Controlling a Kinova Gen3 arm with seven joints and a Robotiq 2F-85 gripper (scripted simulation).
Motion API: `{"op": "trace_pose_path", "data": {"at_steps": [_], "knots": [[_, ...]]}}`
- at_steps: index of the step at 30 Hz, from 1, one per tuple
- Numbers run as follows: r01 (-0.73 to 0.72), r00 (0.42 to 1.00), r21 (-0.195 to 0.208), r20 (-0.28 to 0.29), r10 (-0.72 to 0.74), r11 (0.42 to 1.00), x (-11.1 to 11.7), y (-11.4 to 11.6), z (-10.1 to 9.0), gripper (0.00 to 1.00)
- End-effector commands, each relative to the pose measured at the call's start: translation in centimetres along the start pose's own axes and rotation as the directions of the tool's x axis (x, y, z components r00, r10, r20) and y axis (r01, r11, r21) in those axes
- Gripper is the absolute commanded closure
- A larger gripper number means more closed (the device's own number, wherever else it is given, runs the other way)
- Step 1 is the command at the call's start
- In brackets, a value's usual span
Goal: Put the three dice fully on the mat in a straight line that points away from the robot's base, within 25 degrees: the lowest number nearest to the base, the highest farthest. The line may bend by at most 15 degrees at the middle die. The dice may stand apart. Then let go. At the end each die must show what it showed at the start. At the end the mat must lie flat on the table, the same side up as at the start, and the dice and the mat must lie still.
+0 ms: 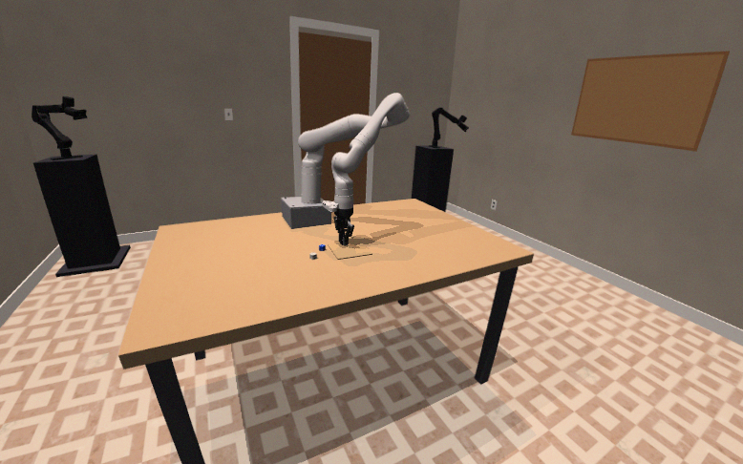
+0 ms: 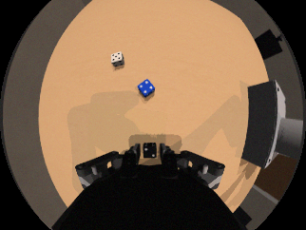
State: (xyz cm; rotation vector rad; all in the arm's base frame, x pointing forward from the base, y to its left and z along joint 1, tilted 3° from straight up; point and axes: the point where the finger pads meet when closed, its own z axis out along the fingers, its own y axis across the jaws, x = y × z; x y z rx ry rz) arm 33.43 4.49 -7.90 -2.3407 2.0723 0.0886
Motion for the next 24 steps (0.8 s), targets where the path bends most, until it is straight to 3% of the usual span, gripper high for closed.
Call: {"op": "trace_pose_path", "data": {"at_steps": [1,13,24], "knots": [[0.0,1.0,0.001,0.0,0.0,1.0,0.0,0.0,0.0,0.65],[0.0,1.0,0.001,0.0,0.0,1.0,0.0,0.0,-0.8,0.65],[0.0,1.0,0.001,0.0,0.0,1.0,0.0,0.0,-5.3,0.65]]}}
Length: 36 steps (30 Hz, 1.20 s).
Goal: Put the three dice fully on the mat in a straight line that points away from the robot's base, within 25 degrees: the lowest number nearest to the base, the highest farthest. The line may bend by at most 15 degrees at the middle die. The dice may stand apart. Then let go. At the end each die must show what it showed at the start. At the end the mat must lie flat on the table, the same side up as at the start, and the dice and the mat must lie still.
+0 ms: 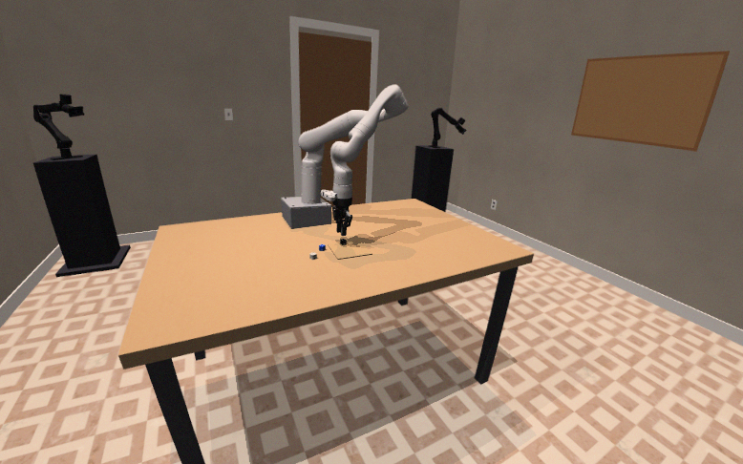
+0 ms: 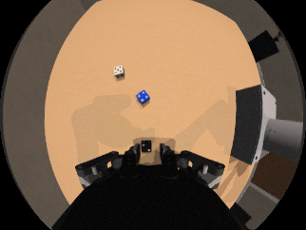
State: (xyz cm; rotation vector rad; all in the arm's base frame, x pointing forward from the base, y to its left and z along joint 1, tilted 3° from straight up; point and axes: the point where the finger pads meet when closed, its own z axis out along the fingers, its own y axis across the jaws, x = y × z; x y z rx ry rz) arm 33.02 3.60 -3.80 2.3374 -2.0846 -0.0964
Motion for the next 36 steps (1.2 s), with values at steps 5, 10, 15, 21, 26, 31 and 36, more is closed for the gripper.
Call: {"op": "trace_pose_path", "data": {"at_steps": [5,10,15,21,26,31,36], "knots": [[0.008,1.0,0.021,0.011,-0.008,1.0,-0.6,-0.6,-2.5,0.65],[0.008,1.0,0.021,0.011,-0.008,1.0,-0.6,-0.6,-4.2,0.65],[0.008,1.0,0.021,0.011,-0.008,1.0,-0.6,-0.6,-4.9,0.65],[0.008,1.0,0.021,0.011,-0.008,1.0,-0.6,-0.5,-4.9,0.0],[0.008,1.0,0.021,0.011,-0.008,1.0,-0.6,-0.5,-4.9,0.0],[0.008,1.0,0.021,0.011,-0.008,1.0,-0.6,-0.5,-4.9,0.0],[0.008,1.0,0.021,0.011,-0.008,1.0,-0.6,-0.5,-4.9,0.0]]}}
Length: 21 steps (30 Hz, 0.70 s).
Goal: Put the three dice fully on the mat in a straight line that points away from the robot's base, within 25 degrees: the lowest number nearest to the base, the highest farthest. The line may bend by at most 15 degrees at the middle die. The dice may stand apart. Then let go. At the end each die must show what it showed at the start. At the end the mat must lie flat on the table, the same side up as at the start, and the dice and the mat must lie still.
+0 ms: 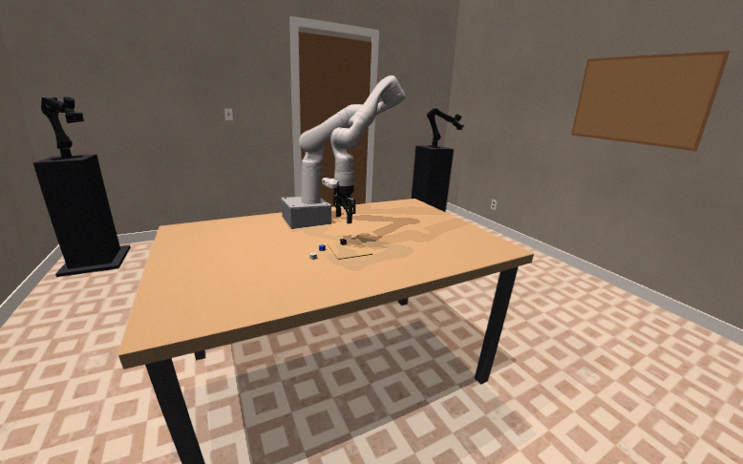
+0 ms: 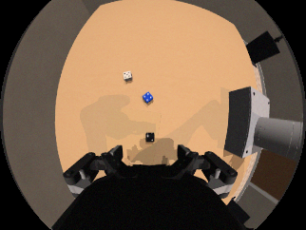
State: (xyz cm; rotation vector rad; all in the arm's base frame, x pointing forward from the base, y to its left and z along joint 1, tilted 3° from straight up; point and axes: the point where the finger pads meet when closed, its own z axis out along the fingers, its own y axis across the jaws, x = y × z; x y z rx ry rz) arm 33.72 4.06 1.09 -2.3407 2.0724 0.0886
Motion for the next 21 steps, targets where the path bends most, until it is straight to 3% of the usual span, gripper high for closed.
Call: {"op": "trace_pose_path", "data": {"at_steps": [1,10,16,18,21], "knots": [[0.0,1.0,0.001,0.0,0.0,1.0,0.0,0.0,0.0,0.0],[-0.042,0.999,0.001,0.0,0.042,0.999,0.4,-0.1,0.0,0.0],[-0.237,0.972,0.001,0.0,0.237,0.972,2.4,-0.4,0.4,0.0],[-0.237,0.972,0.001,0.0,0.237,0.972,2.4,-0.4,0.4,0.0],[-0.377,0.926,0.0,0.0,0.377,0.926,4.0,-0.5,0.7,0.0]]}}
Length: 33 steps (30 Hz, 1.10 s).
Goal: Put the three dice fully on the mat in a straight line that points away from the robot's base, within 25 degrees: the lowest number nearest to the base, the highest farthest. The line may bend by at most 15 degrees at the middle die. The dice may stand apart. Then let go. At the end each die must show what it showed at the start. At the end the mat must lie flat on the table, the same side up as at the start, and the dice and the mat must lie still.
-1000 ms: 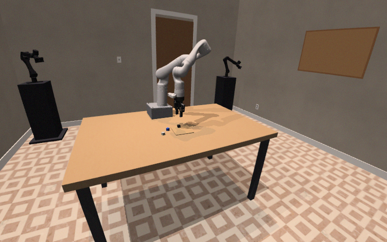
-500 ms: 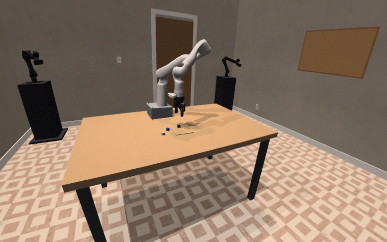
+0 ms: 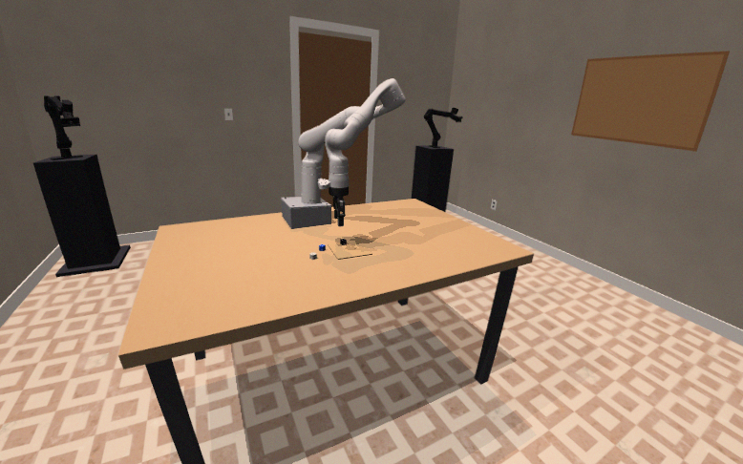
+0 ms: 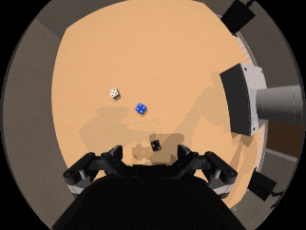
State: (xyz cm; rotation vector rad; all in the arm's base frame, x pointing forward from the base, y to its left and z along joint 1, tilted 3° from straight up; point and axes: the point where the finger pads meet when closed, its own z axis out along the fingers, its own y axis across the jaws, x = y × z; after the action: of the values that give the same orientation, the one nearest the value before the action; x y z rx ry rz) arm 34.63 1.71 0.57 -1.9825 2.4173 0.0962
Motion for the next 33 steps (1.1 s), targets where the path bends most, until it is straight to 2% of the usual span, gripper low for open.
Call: {"op": "trace_pose_path", "data": {"at_steps": [1,6,10,12,20,21,33], "knots": [[-0.12,0.993,-0.002,-0.009,0.12,0.993,2.0,-0.6,0.3,0.0],[-0.362,0.932,0.001,-0.009,0.362,0.932,4.5,-1.4,0.8,0.0],[-0.495,0.869,0.002,-0.008,0.495,0.869,6.0,-1.8,1.1,0.0],[-0.535,0.845,0.003,-0.008,0.535,0.845,6.5,-2.0,1.1,0.0],[-0.569,0.822,0.003,-0.008,0.569,0.822,7.0,-2.1,1.2,0.0],[-0.569,0.822,0.003,-0.008,0.569,0.822,7.0,-2.1,1.2,0.65],[-0.569,0.822,0.003,-0.008,0.569,0.822,7.0,-2.1,1.2,0.65]]}}
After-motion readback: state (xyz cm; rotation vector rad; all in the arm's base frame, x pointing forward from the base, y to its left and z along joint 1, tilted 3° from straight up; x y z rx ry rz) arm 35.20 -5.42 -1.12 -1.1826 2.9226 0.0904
